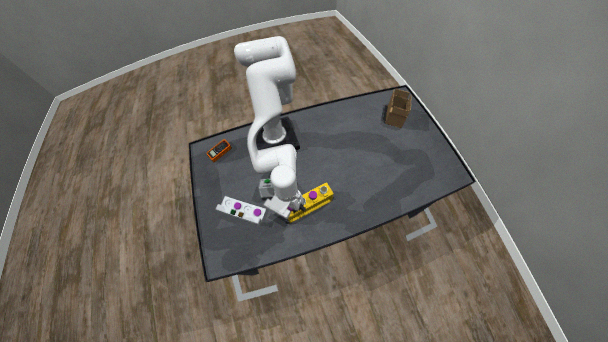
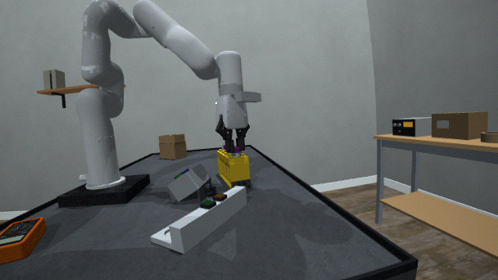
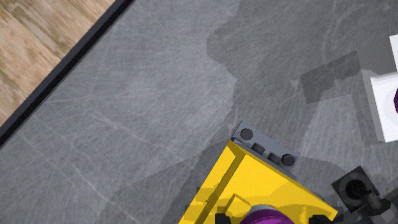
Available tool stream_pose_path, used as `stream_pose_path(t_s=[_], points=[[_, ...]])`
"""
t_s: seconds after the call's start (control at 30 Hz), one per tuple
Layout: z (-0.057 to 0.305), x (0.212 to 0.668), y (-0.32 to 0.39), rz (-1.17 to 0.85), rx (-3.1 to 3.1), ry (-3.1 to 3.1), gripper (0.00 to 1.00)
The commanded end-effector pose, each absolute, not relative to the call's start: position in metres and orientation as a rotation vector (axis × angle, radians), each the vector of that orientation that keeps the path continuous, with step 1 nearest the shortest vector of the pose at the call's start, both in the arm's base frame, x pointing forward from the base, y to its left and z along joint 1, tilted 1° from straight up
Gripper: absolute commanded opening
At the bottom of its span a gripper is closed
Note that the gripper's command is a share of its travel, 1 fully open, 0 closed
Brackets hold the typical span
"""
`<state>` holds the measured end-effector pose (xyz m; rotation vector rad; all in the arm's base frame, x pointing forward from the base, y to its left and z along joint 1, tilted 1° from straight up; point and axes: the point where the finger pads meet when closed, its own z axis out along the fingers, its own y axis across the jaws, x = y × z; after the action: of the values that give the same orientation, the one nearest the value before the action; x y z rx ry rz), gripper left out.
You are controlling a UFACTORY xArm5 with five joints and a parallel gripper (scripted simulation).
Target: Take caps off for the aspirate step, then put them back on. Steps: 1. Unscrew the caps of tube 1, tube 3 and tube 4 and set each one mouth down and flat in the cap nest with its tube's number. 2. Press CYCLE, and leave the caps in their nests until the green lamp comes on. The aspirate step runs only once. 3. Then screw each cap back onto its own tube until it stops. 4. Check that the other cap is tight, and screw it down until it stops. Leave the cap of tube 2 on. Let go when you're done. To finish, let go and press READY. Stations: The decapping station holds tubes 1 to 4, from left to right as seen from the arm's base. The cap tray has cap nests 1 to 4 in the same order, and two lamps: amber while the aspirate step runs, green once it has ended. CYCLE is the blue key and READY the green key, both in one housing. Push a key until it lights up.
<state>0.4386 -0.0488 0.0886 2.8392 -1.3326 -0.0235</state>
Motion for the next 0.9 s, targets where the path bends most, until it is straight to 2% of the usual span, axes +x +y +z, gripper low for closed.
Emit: stream_pose_path(t_s=[0.0, 0.33, 0.73, 0.87], points=[[0.0899, 0.4398, -0.0489, -0.019, 2.628, -1.716, 0.46], [0.0899, 0.4398, -0.0489, -0.018, 2.238, -2.198, 0.46], [0.0899, 0.4398, -0.0489, -0.015, 1.407, -2.800, 0.46], [0.0899, 0.4398, -0.0489, -0.015, 1.403, -2.802, 0.46]])
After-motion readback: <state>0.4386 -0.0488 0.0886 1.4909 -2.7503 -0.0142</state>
